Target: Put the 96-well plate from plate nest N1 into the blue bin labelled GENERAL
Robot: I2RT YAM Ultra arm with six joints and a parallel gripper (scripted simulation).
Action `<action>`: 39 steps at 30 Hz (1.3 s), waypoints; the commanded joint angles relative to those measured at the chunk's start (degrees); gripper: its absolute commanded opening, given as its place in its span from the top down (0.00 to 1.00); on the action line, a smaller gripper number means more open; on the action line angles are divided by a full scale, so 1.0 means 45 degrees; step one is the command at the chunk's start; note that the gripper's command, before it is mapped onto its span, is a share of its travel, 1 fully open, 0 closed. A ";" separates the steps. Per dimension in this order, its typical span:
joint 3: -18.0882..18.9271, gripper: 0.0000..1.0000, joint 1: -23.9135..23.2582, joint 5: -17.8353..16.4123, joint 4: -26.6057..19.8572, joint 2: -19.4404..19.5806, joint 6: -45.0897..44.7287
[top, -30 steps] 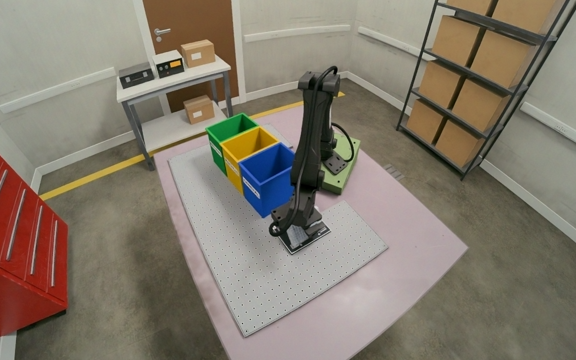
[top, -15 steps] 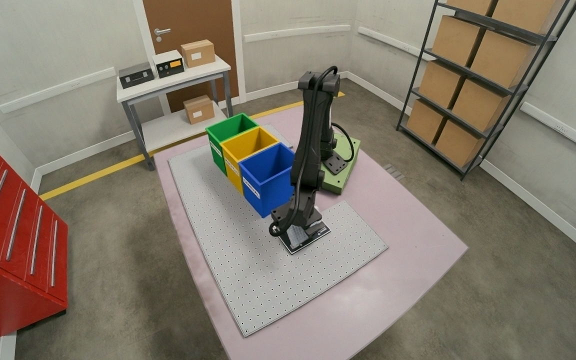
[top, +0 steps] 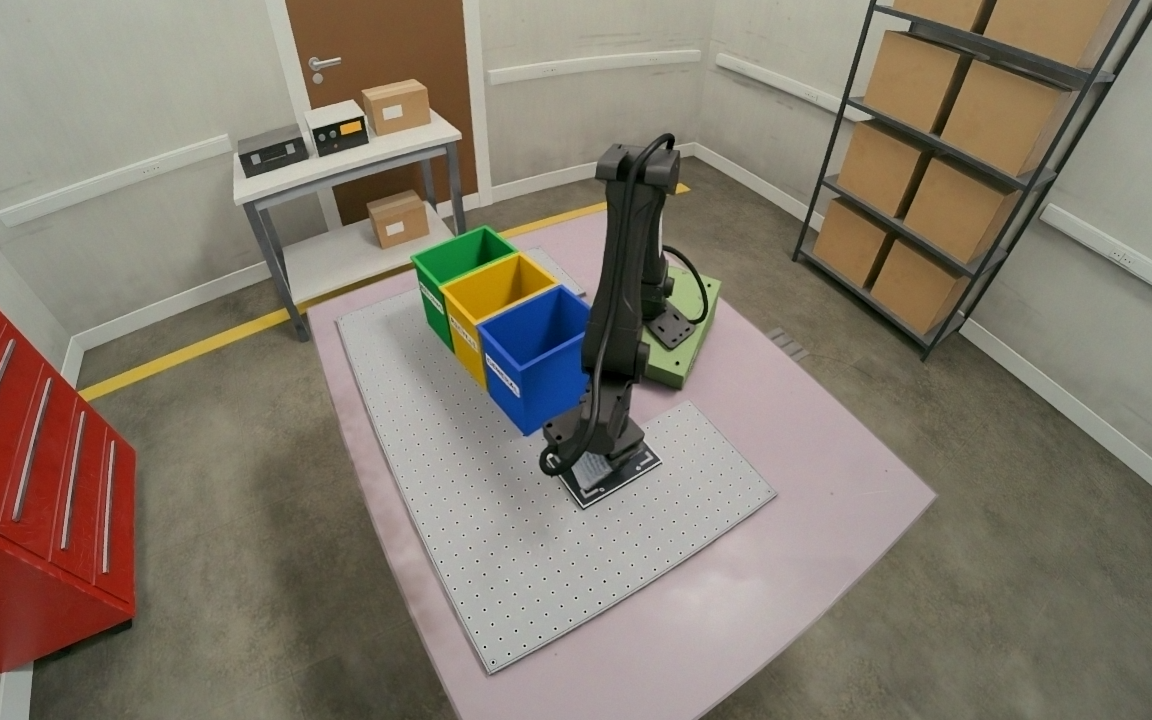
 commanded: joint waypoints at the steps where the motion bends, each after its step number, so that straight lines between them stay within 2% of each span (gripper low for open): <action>1: -0.0086 1.00 -0.0054 0.0385 0.0242 0.0131 0.0055; 7: -0.0075 1.00 -0.0066 0.0390 -0.0245 0.0097 0.0154; 39: -0.0180 1.00 -0.0078 0.0383 -0.0210 0.0034 0.0125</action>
